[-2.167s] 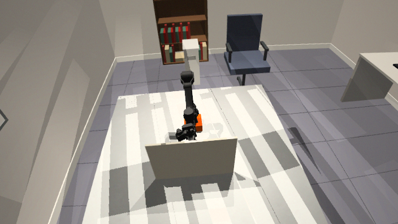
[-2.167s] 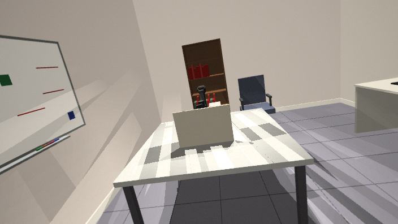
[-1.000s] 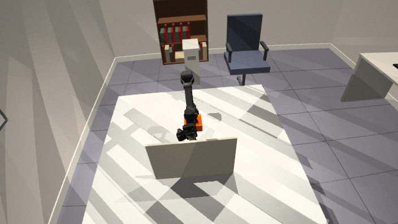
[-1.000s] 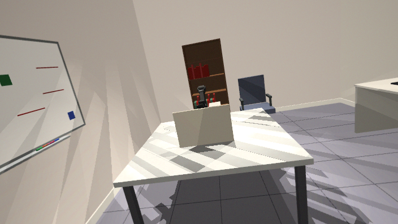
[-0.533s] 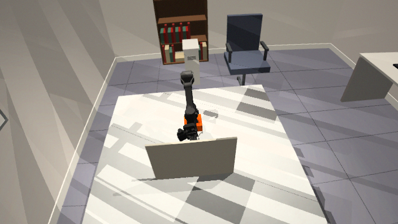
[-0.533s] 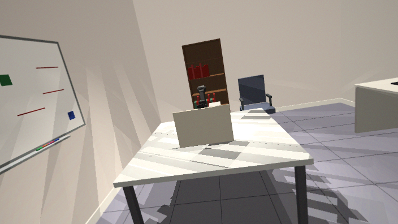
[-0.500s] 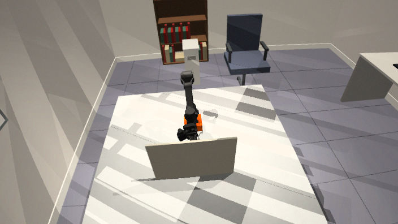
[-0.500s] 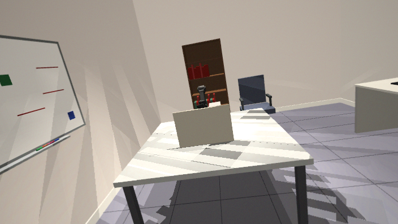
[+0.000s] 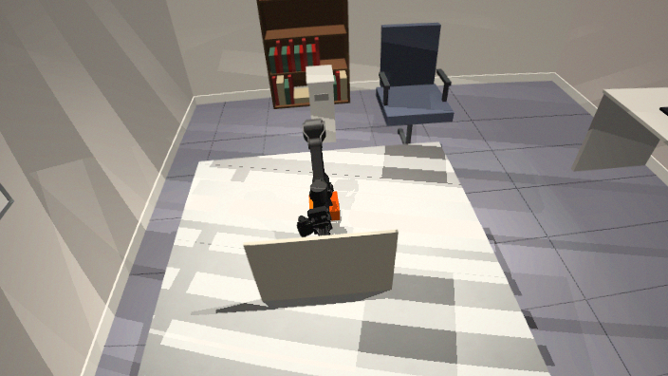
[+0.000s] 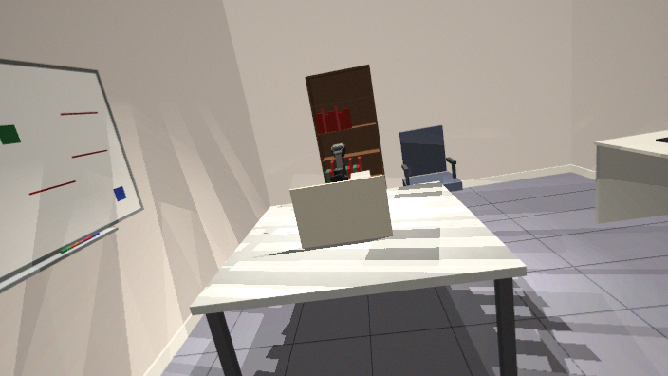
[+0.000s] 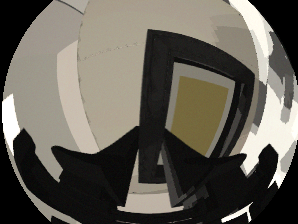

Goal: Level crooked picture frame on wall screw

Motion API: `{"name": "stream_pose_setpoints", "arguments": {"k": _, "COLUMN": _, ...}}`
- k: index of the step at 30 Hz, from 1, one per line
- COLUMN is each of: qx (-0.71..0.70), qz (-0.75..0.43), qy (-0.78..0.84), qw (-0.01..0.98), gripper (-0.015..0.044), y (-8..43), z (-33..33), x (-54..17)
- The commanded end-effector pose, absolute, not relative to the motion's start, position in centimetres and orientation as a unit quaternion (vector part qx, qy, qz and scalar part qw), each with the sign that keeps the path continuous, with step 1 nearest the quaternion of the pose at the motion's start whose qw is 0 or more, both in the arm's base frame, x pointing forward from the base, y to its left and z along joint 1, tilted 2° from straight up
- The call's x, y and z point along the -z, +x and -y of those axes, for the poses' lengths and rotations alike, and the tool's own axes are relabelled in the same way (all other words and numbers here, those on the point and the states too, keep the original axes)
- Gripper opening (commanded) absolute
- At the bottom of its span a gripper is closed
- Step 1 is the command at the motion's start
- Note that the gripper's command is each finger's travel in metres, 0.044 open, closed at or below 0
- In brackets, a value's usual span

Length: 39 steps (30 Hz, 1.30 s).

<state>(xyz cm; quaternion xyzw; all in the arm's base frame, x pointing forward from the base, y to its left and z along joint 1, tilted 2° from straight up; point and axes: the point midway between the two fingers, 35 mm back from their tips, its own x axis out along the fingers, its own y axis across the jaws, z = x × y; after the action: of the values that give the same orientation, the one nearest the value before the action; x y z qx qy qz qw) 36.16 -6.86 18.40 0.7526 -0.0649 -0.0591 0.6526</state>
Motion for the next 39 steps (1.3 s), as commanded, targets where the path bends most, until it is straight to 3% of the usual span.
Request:
{"name": "stream_pose_setpoints", "arguments": {"k": 1, "qx": 0.057, "qz": 0.069, "qy": 0.751, "qw": 0.655, "gripper": 0.0, "y": 36.2, "z": 6.9, "x": -18.5}}
{"name": "stream_pose_setpoints", "arguments": {"k": 39, "qx": 0.056, "qz": 0.067, "qy": 0.752, "qw": 0.653, "gripper": 0.0, "y": 36.2, "z": 6.7, "x": -17.6}}
